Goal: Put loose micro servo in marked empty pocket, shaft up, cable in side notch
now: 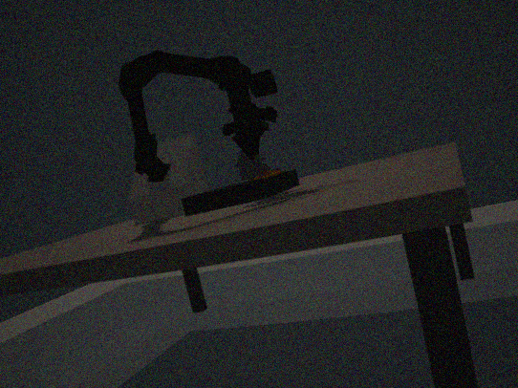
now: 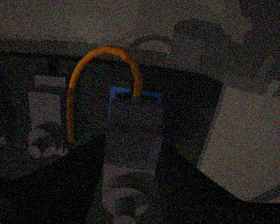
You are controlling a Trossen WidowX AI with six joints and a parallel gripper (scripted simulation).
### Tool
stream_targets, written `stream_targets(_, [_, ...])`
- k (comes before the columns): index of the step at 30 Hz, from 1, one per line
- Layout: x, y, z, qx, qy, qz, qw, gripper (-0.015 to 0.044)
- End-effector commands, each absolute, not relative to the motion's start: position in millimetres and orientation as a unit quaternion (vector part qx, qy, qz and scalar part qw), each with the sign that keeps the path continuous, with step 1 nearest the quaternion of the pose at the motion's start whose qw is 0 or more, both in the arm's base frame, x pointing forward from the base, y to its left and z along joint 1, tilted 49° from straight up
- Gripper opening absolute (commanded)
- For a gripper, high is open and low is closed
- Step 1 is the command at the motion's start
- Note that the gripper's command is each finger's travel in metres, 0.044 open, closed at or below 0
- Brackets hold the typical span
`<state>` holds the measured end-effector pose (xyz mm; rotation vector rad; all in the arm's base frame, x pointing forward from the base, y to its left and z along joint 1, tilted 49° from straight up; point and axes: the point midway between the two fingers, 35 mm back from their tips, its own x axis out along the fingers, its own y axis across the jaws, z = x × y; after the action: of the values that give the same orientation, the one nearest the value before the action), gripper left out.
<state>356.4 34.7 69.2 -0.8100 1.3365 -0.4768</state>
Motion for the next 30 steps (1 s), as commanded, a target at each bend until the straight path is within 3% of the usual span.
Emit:
stream_targets(1, [356.8, 32.9, 67.5, -0.365, 0.595, -0.212, 0.683, 0.0000])
stream_targets(30, [362.4, 12.1, 49.0, -0.366, 0.595, -0.213, 0.683, 0.0000])
